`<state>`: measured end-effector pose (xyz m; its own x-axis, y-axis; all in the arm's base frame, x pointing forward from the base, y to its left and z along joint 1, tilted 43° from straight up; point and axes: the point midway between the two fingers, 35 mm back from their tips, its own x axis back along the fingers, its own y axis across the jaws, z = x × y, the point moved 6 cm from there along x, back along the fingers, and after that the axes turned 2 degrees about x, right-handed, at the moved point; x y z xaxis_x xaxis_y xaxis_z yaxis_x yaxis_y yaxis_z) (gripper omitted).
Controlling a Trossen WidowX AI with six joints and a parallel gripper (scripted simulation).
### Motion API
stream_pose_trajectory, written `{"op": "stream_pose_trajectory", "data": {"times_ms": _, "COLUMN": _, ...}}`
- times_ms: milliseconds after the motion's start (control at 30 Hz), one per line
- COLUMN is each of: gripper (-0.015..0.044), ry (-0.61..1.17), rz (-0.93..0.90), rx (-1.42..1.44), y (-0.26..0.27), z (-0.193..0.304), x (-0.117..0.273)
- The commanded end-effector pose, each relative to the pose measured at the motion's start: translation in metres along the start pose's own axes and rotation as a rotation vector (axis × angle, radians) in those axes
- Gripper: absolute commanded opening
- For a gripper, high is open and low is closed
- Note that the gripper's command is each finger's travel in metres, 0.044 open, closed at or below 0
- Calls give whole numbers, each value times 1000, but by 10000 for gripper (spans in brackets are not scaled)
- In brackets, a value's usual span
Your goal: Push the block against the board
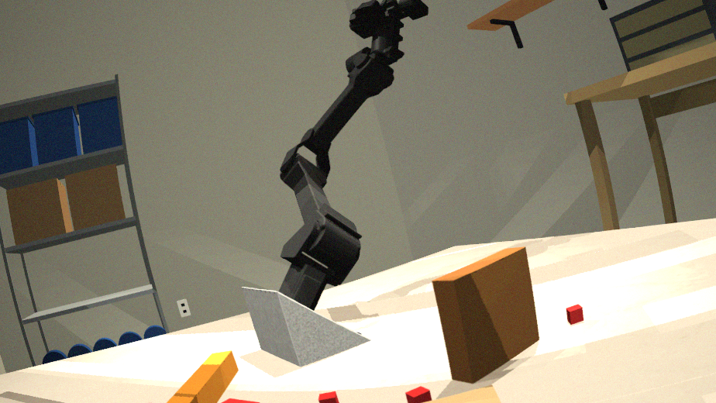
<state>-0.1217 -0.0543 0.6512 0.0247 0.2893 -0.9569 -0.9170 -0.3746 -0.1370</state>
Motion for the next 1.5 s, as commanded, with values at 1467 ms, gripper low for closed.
{"op": "stream_pose_trajectory", "data": {"times_ms": 1467, "gripper": 0, "ry": 242, "rz": 973, "rx": 757, "y": -289, "z": -77, "x": 86}}
